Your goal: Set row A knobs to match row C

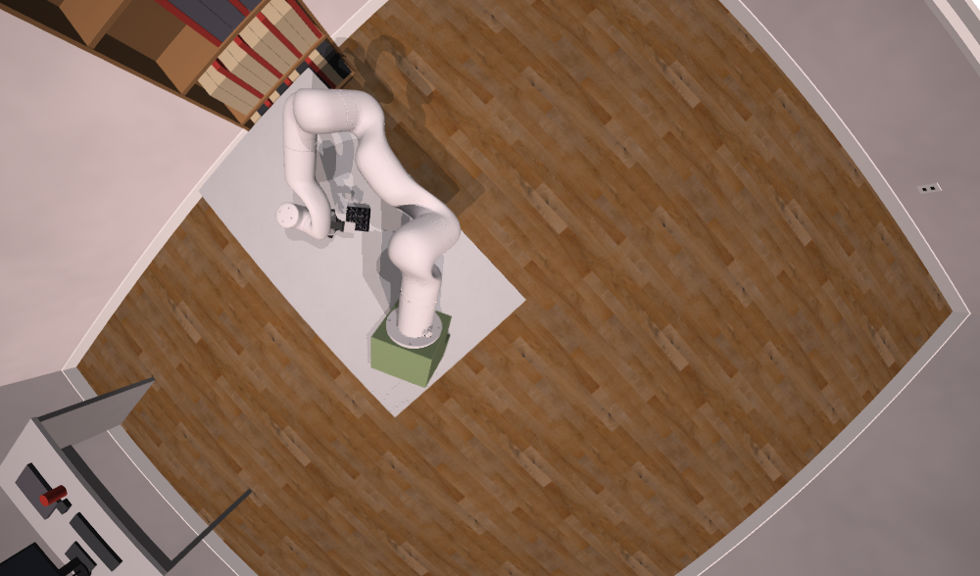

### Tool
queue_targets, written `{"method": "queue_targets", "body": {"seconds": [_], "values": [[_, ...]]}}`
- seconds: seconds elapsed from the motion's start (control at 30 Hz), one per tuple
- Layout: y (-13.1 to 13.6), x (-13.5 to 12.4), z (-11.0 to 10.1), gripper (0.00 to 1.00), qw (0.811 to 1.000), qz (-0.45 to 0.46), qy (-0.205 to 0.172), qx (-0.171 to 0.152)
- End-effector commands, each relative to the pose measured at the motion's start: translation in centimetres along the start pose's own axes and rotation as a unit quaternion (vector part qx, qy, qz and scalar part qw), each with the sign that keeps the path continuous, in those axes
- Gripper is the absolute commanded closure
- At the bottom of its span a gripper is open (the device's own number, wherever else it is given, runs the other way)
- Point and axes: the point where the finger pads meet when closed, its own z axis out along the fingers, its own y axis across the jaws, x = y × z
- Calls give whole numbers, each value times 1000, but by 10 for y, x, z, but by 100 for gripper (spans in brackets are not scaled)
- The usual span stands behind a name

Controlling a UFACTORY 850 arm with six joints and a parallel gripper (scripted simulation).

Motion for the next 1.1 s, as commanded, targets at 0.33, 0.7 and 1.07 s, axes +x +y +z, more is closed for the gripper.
{"method": "queue_targets", "body": {"seconds": [0.33,0.7,1.07], "values": [[0,-1,8,81,1000,0,0,0],[0,-1,19,81,1000,0,0,0],[-1,-1,31,81,1000,0,0,0]]}}
